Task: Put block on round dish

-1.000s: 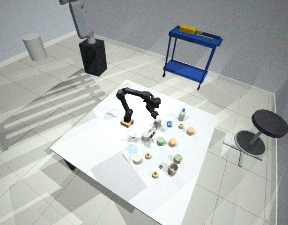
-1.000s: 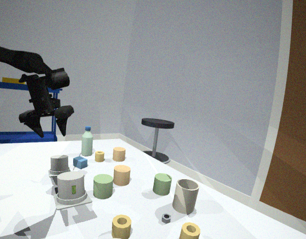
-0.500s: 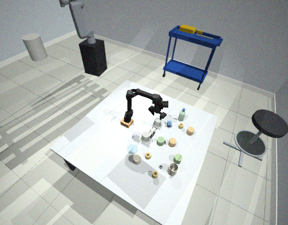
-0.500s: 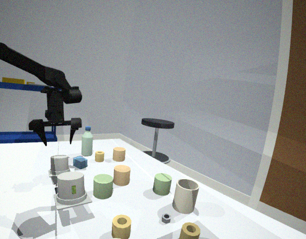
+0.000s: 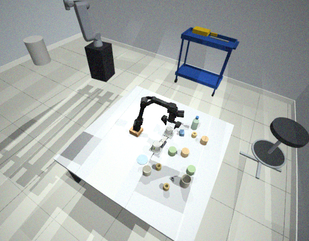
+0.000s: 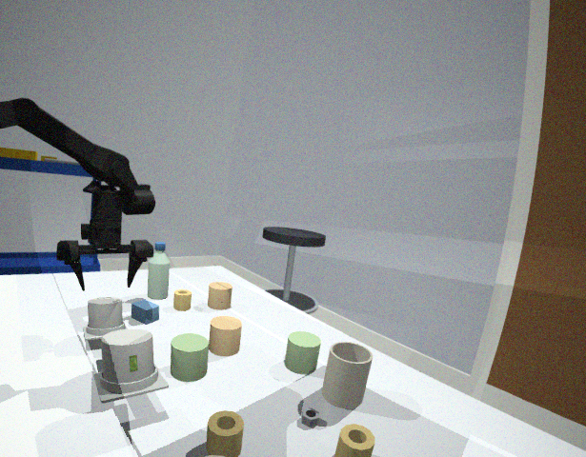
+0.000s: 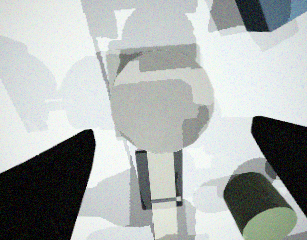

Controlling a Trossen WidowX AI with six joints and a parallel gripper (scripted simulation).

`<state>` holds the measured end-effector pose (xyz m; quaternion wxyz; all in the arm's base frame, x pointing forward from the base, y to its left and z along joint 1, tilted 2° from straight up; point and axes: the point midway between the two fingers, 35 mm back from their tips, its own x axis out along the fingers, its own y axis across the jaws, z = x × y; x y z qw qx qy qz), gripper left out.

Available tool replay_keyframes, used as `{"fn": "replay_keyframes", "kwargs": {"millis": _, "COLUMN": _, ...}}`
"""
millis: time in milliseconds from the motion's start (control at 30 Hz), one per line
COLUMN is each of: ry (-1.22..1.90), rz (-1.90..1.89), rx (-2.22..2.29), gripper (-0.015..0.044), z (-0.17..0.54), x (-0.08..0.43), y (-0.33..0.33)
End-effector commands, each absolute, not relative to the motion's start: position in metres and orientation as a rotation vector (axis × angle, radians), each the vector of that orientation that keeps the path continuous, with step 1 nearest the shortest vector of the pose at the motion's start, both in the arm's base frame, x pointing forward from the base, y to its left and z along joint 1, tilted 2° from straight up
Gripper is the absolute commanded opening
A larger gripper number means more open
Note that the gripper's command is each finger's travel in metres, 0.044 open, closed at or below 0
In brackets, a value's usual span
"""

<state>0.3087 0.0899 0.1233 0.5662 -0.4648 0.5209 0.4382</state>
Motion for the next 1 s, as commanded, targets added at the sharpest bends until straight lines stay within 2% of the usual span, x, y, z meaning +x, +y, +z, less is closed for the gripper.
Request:
{"fn": "replay_keyframes", "kwargs": {"millis": 0, "ry": 1.238, "rz": 1.046, "rx": -1.091, "gripper": 0.0440, "z": 0.112, "x": 0.307, "y": 0.090}}
{"fn": "replay_keyframes", "kwargs": {"millis": 967, "ry": 1.238, "rz": 1.046, "rx": -1.091, "gripper": 0.0440, "z": 0.069, "x": 0.311, "y": 0.091}}
